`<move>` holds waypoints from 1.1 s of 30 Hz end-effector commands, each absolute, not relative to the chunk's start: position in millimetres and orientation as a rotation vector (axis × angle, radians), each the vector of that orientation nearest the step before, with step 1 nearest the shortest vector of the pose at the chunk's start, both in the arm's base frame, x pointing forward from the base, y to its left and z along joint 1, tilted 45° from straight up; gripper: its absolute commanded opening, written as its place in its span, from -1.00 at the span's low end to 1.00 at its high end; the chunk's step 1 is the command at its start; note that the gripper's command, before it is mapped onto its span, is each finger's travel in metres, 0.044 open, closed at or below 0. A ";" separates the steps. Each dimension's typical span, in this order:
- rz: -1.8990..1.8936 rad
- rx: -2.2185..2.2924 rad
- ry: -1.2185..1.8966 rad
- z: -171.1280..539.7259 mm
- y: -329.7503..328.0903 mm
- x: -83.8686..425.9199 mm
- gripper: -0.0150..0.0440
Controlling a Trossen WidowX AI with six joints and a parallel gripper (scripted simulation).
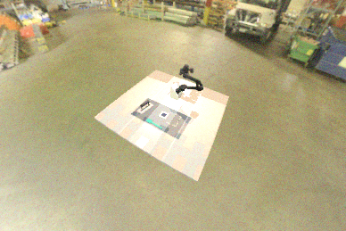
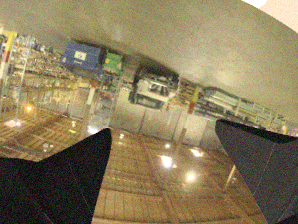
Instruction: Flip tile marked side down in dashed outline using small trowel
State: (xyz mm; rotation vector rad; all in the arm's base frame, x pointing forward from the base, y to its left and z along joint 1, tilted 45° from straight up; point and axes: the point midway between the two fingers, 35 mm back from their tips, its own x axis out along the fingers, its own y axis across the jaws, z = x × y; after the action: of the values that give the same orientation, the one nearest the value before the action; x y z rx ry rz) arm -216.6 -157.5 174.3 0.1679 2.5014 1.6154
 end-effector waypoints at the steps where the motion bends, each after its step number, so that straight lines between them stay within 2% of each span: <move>1: 1.615 0.168 2.501 174.3 -157.5 -216.6 0.78; 11: 1.616 0.167 2.501 174.3 -157.6 -216.6 -0.11; 21: 1.615 0.168 2.501 174.3 -157.5 -216.6 -0.15; 25: 1.615 0.168 2.501 174.3 -157.5 -216.6 -0.49; 33: 1.615 0.168 2.501 174.3 -157.5 -216.6 -0.49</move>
State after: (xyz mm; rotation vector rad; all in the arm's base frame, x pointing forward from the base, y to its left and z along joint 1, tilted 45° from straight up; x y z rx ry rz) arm -216.6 -157.5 174.3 0.1680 2.5014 1.6153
